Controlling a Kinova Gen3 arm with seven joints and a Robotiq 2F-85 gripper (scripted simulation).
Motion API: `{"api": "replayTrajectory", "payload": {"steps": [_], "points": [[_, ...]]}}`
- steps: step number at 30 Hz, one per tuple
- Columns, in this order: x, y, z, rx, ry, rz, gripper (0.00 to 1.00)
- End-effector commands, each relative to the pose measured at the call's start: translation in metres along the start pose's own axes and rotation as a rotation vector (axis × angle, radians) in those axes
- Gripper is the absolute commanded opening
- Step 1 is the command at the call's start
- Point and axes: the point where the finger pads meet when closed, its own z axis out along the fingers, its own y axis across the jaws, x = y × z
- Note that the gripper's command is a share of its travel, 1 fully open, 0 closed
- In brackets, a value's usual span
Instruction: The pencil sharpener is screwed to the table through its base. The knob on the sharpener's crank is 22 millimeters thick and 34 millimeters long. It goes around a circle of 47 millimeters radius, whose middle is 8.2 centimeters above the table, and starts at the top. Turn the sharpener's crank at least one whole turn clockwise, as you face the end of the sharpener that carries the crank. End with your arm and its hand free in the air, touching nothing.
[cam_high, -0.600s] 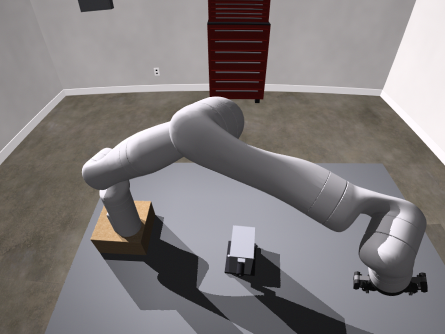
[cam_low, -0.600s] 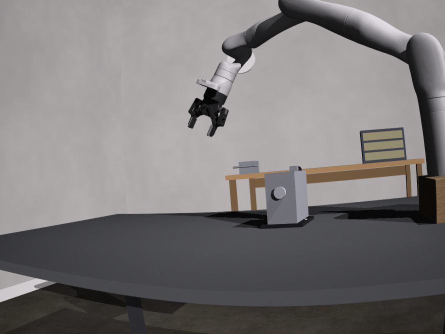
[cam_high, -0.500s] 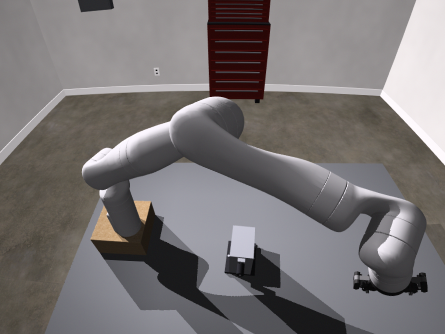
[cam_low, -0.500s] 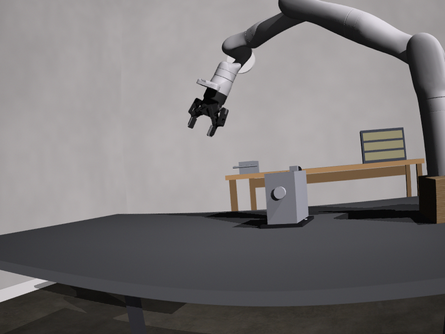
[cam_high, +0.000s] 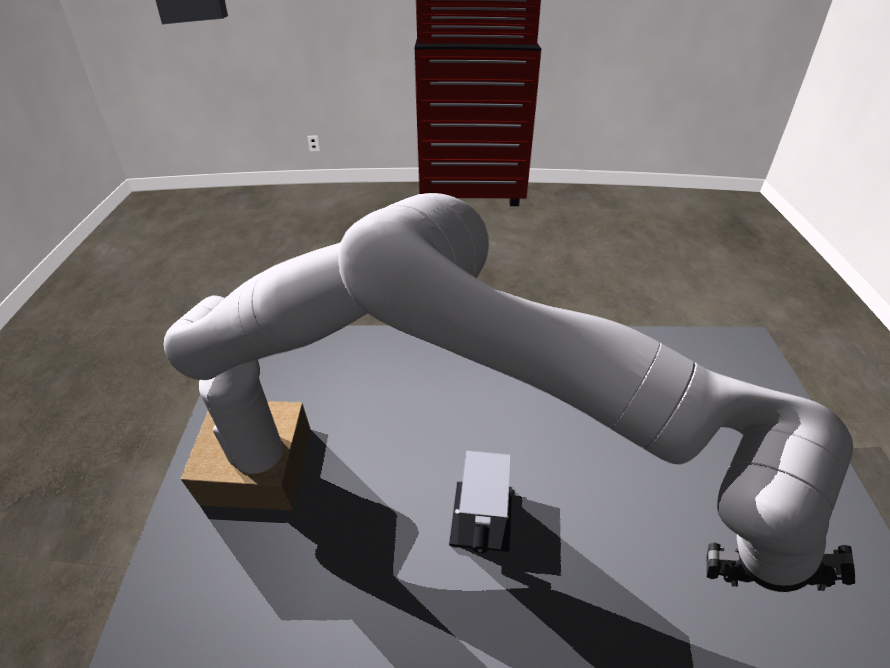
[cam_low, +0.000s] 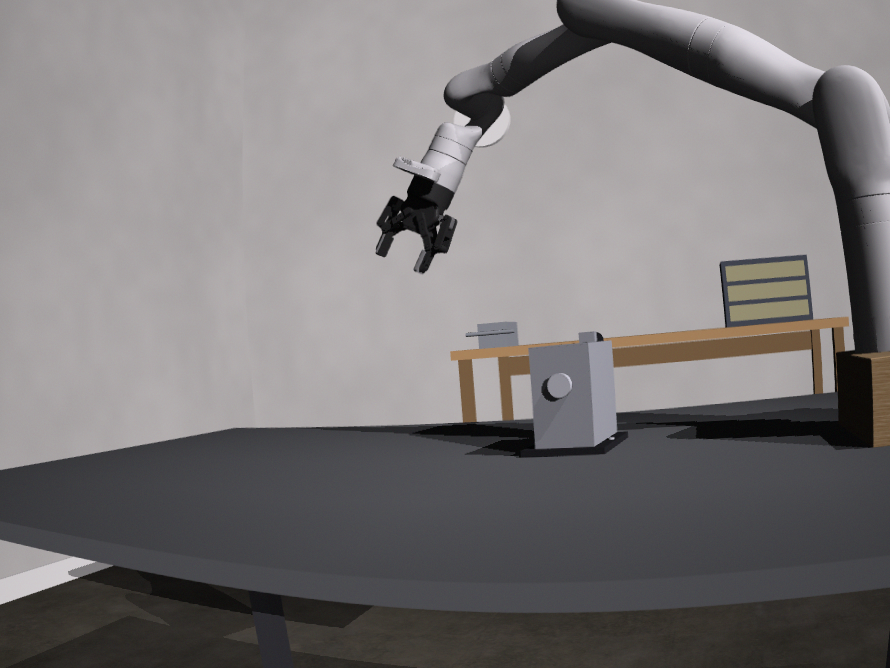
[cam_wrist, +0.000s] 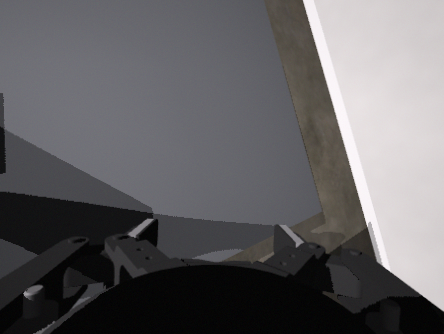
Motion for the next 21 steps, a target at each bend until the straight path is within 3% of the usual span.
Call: {"api": "replayTrajectory", "payload": {"steps": [1, 7, 14, 16, 21], "points": [[0.000, 0.001, -0.002, -0.003, 0.000, -0.001, 1.00], [0.001, -0.008, -0.002, 0.014, -0.010, -0.004, 1.00], [0.004, -0.050, -0.007, 0.083, -0.050, -0.019, 1.00], [0.004, -0.050, -0.007, 0.083, -0.050, -0.019, 1.00], [0.007, -0.103, -0.017, 0.162, -0.090, -0.040, 1.00]]}}
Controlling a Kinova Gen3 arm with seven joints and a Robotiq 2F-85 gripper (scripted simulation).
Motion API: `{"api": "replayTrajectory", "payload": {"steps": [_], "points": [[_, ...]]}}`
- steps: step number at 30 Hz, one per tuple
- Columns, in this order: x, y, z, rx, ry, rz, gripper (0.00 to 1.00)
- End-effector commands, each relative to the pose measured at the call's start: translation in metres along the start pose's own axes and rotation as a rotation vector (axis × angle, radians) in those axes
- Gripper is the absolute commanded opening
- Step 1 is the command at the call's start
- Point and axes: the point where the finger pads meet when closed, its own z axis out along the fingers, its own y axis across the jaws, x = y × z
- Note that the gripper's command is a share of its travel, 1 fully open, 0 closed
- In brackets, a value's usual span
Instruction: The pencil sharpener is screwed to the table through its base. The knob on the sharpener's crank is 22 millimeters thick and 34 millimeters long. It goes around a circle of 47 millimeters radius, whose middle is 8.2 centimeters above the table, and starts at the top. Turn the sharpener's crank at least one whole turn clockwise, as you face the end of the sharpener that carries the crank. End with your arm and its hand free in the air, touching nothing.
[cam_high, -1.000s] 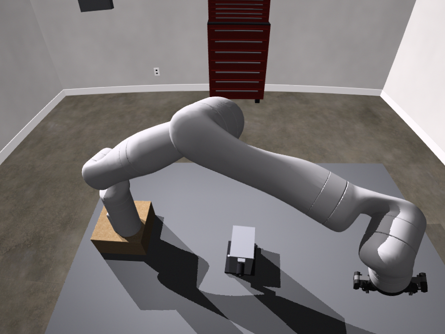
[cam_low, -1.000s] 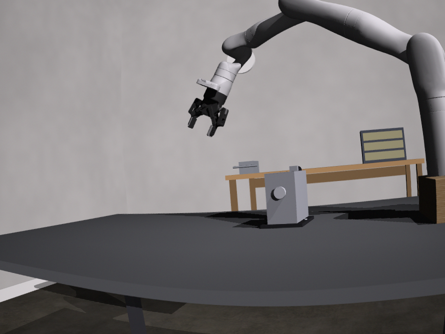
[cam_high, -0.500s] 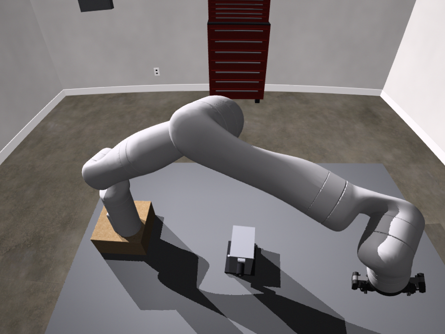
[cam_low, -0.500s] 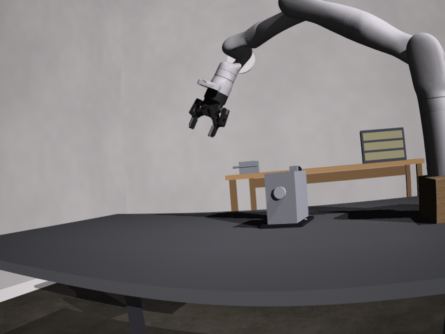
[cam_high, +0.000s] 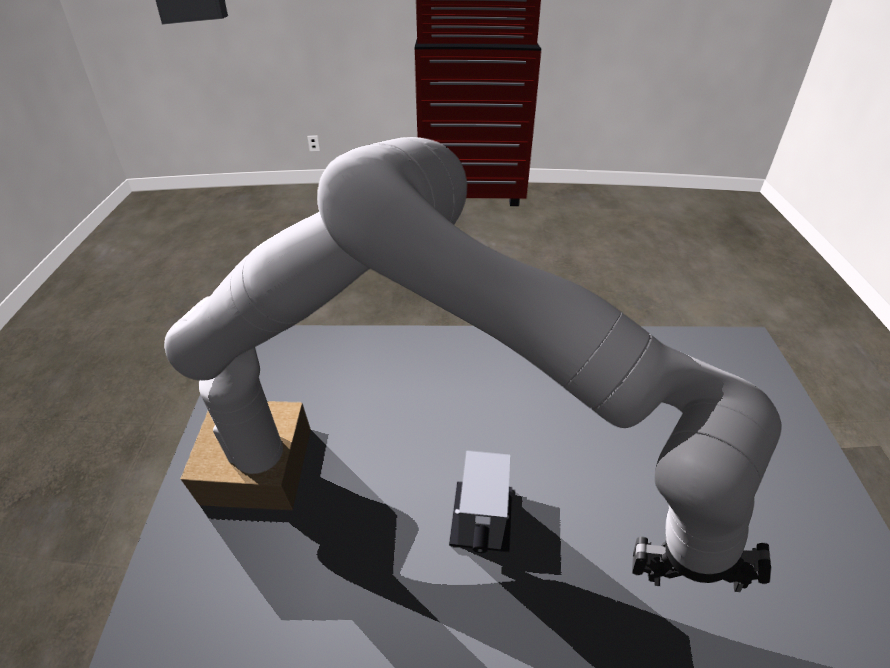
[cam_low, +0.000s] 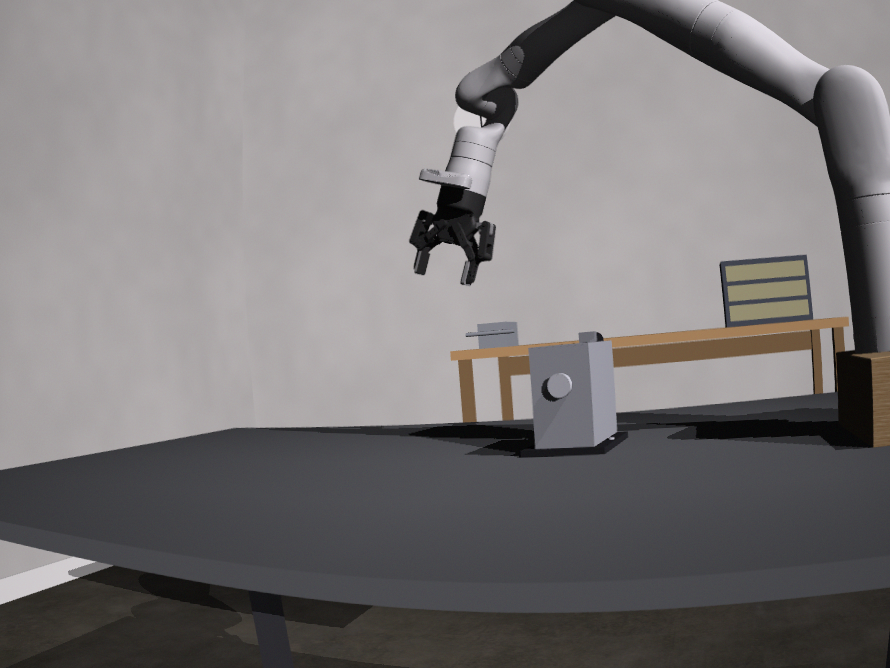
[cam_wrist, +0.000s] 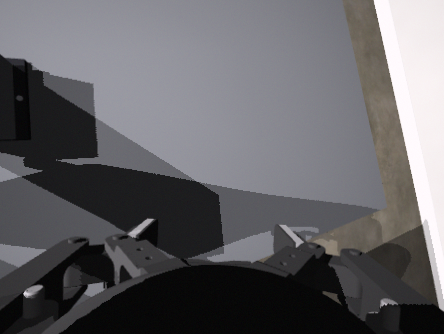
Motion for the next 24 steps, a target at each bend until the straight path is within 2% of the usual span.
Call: {"api": "replayTrajectory", "payload": {"steps": [1, 10, 12, 18, 24], "points": [[0.014, -0.028, -0.012, 0.029, -0.012, -0.016, 1.00], [0.023, -0.153, -0.028, 0.190, -0.070, -0.075, 1.00], [0.023, -0.153, -0.028, 0.190, -0.070, -0.075, 1.00], [0.029, -0.222, -0.041, 0.271, -0.086, -0.112, 1.00], [0.032, -0.259, -0.048, 0.312, -0.091, -0.133, 1.00]]}}
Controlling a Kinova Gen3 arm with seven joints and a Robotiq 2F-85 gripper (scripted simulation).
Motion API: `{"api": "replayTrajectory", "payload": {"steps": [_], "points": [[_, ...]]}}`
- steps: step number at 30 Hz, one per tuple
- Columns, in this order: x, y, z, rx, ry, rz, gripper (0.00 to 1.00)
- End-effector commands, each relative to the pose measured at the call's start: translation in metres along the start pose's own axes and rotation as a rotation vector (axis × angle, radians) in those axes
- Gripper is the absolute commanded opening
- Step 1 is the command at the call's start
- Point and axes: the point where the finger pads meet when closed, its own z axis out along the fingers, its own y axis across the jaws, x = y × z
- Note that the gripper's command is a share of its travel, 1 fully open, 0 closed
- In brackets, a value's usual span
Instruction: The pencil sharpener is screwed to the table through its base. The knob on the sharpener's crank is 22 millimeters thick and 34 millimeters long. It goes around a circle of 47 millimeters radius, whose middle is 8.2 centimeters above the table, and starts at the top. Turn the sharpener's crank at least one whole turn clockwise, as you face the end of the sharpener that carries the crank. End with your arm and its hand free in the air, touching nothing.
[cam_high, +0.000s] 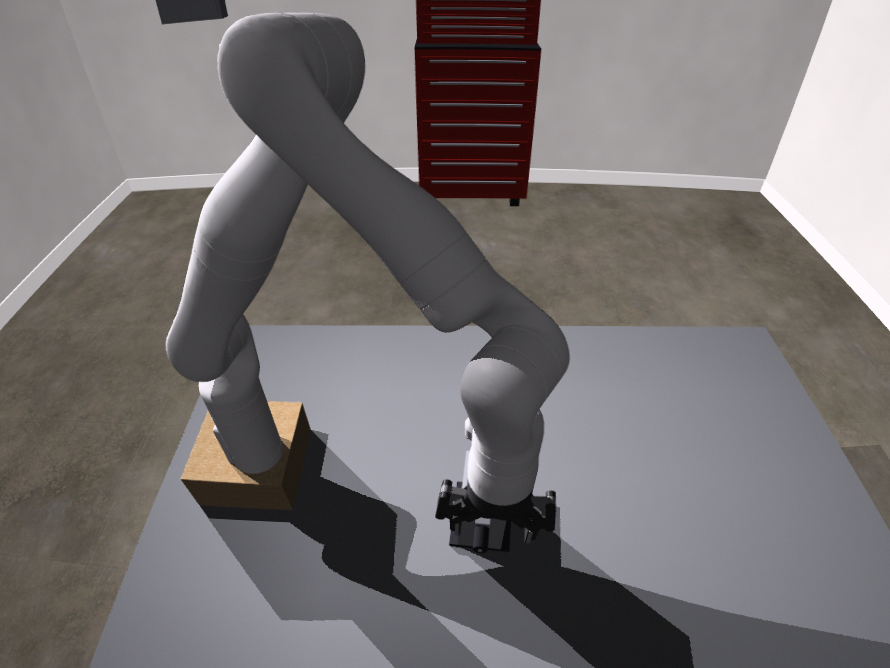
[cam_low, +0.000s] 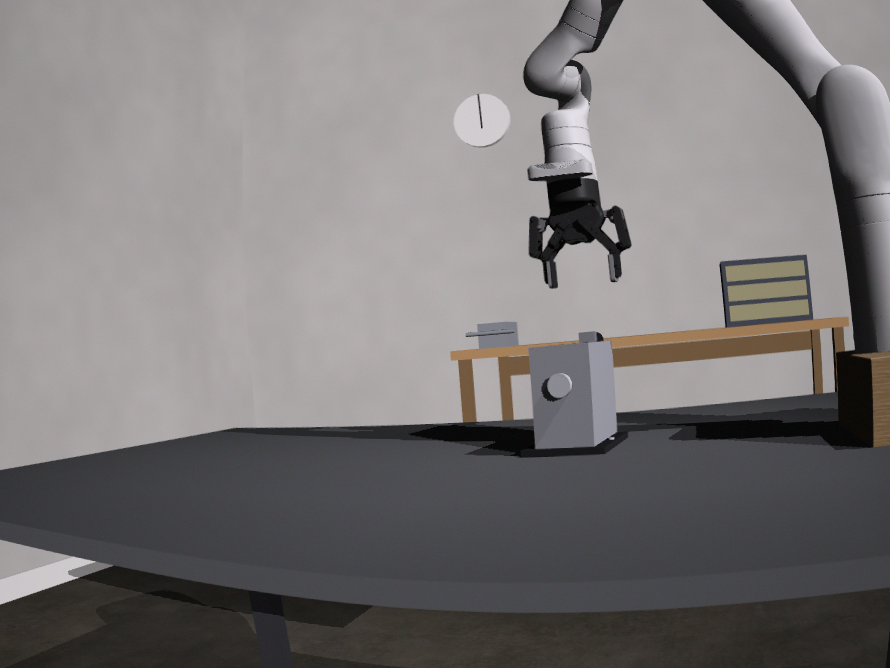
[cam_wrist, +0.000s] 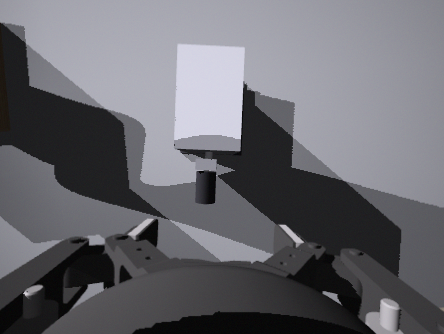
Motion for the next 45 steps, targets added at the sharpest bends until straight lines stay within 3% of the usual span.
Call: {"api": "replayTrajectory", "payload": {"steps": [1, 11, 12, 45], "points": [[0.0066, -0.0089, -0.0062, -0.004, 0.001, -0.009, 1.00], [0.0075, -0.0130, -0.0058, 0.001, 0.001, -0.012, 1.00], [0.0075, -0.0130, -0.0058, 0.001, 0.001, -0.012, 0.00], [0.0075, -0.0130, -0.0058, 0.001, 0.001, -0.012, 0.00]]}}
